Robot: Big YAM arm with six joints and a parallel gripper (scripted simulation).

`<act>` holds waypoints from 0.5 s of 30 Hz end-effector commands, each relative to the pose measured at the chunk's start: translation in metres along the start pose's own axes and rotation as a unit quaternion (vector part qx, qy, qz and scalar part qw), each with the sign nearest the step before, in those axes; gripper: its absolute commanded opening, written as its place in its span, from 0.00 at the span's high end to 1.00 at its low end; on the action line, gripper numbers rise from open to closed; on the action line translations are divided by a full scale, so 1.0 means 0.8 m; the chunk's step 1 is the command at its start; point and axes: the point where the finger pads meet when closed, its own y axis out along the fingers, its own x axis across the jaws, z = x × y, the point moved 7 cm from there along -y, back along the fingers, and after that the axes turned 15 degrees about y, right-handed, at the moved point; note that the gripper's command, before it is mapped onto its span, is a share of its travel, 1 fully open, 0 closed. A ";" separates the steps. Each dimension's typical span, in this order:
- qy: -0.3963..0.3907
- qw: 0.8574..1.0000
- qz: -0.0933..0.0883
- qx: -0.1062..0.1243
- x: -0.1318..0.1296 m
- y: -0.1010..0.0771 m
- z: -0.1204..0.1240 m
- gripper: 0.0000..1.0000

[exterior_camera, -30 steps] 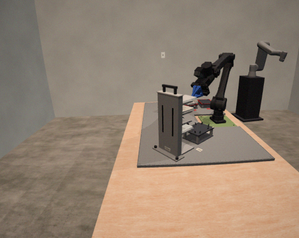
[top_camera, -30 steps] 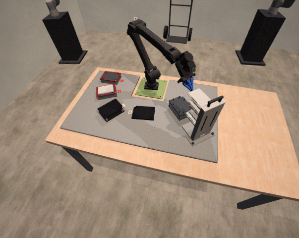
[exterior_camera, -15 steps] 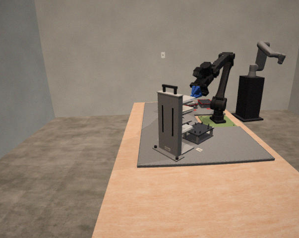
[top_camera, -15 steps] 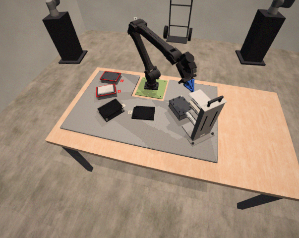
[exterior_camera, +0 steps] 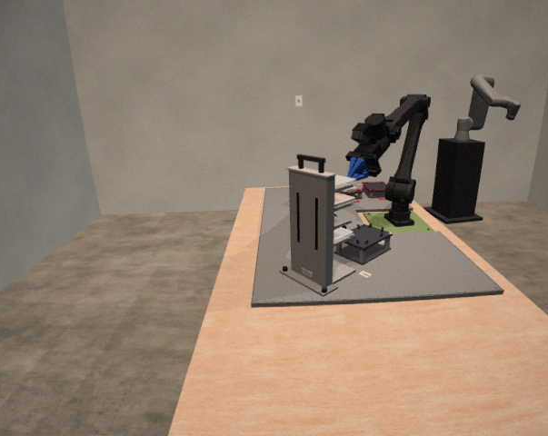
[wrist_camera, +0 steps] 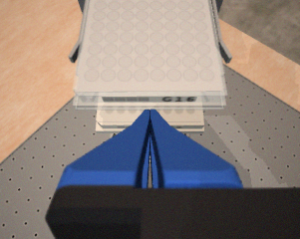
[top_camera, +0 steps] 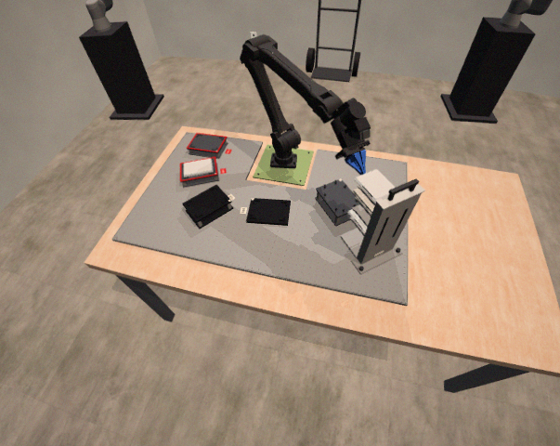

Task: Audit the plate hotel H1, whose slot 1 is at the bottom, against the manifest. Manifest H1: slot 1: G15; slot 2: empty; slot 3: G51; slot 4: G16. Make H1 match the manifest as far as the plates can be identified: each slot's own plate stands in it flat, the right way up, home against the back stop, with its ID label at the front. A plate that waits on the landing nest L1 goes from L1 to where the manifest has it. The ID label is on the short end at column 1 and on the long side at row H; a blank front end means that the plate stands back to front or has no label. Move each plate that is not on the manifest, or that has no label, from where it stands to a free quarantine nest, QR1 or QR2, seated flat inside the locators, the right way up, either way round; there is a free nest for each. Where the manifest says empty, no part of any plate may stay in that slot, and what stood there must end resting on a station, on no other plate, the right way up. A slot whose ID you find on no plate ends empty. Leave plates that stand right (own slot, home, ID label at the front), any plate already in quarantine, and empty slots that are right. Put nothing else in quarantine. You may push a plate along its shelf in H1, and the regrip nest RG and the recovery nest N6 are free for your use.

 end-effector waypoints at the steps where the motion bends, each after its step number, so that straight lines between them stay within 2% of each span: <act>1: 0.010 0.999 -0.016 -0.051 0.015 -0.011 -0.062 1.00; 15: 0.009 0.999 -0.015 -0.051 0.017 0.000 -0.068 1.00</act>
